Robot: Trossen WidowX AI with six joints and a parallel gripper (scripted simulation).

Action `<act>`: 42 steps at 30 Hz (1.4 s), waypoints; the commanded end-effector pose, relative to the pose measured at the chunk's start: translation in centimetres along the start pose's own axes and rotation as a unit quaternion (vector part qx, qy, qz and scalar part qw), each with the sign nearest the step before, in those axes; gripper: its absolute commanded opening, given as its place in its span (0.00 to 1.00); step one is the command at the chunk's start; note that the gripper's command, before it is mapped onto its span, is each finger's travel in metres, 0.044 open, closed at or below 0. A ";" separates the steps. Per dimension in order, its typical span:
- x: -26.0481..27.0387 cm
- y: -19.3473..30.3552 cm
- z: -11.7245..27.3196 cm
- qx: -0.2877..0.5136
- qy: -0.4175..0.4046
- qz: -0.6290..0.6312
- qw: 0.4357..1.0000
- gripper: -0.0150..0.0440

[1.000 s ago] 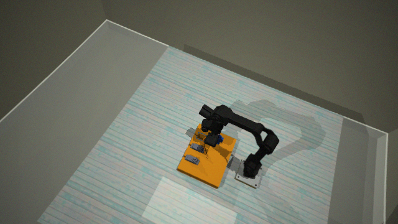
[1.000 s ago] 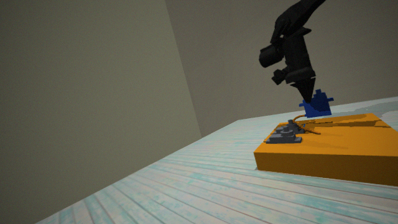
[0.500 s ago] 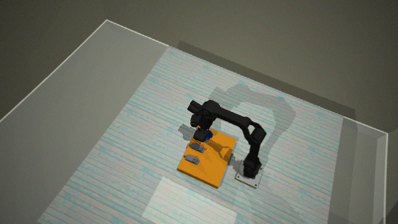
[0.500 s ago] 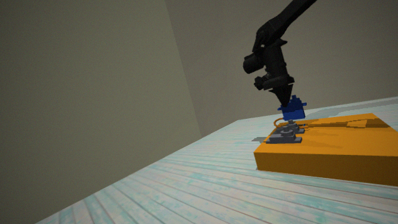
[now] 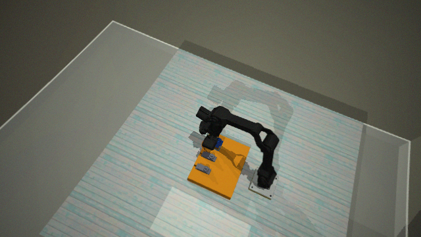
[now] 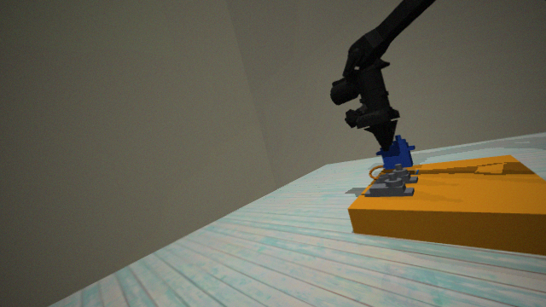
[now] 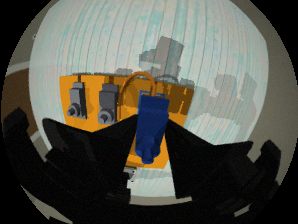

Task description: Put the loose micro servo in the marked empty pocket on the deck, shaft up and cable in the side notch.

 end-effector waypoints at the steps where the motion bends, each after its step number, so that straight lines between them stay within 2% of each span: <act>1: 0.0 0.0 -0.6 0.000 -0.001 -0.003 1.000 0.25; 42: 0.0 0.0 -3.5 0.000 -0.001 -0.003 1.000 0.25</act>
Point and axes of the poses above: the point midway between the two fingers, 35 mm back from their tips, its own z axis back along the fingers, its own x axis across the jaws, y = z × x, the point moved 8 cm from there along z, back along the fingers, and after that the axes turned 1 degree about -z, right-handed, at the moved point
